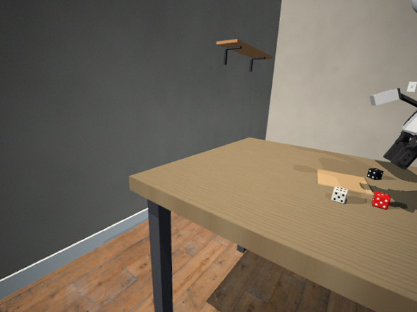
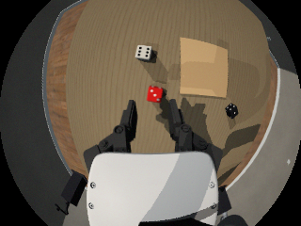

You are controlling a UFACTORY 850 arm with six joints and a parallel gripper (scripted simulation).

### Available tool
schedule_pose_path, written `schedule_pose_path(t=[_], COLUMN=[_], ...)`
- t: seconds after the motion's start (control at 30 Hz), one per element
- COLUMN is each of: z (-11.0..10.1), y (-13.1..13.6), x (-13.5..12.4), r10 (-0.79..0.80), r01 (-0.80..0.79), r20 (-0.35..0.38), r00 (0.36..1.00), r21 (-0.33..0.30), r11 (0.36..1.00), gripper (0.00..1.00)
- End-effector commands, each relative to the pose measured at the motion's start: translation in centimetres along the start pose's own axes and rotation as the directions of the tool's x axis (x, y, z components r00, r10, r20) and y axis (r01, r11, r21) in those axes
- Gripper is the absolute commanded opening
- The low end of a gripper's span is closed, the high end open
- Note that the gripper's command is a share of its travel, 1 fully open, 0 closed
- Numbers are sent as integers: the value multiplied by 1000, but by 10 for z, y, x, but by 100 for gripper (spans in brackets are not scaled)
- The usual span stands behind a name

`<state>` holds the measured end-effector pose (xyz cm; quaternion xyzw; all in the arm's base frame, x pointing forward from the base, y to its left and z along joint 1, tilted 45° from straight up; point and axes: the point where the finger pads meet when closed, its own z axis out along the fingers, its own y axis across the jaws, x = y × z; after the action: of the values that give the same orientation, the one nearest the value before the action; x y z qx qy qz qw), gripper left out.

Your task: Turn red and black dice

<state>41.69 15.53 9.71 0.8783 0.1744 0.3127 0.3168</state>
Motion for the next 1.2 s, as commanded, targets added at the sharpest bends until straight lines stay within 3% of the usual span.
schedule_pose_path(t=[0.0,0.1,0.2,0.33,0.53,0.57,1.17], z=[1,1,0,0,-1,-1,-1], y=[3,3,2,2,1,1,1], x=[8,8,14,18,20,20,20], r10=[-11,-10,-7,-5,-5,-5,-48], r01=[16,16,15,15,14,14,54], r20=[170,184,285,350,383,383,383], r00=[985,983,958,937,924,924,922], r21=[-27,-28,-26,-26,-22,-22,-5], r11=[1000,999,1000,1000,1000,1000,999], gripper=[47,47,47,47,47,100,100])
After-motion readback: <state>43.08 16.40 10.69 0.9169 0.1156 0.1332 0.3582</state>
